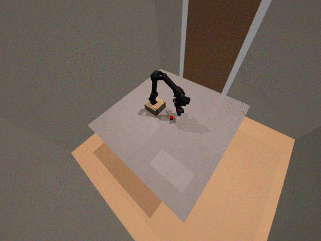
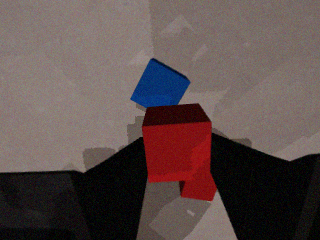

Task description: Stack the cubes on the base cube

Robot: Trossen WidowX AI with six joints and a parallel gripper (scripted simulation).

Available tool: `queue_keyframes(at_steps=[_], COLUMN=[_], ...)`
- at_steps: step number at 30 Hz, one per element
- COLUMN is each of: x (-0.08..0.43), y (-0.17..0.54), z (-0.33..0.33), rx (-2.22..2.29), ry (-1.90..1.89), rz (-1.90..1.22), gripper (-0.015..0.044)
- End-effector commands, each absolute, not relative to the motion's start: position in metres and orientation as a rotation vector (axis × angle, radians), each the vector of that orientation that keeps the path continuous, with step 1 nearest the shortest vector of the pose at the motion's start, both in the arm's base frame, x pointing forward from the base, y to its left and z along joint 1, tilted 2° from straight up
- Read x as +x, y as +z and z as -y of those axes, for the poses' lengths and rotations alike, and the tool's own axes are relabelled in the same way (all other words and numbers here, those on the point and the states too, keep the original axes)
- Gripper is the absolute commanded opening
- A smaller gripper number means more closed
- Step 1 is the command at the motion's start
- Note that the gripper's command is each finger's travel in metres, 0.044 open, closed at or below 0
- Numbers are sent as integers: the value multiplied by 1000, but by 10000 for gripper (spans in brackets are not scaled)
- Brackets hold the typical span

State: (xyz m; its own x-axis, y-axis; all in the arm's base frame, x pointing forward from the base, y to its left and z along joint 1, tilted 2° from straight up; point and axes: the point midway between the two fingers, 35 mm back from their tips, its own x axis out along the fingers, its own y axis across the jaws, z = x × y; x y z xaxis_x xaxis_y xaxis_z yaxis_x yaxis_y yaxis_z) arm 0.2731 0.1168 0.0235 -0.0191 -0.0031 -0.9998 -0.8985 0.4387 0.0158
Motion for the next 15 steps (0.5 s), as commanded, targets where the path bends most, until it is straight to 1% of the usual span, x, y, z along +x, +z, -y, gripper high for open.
queue_keyframes(at_steps=[1,15], x=[270,270], y=[23,17], z=[-122,-122], rx=[-932,-938], ry=[950,956], rz=[-1367,-1364], gripper=[105,105])
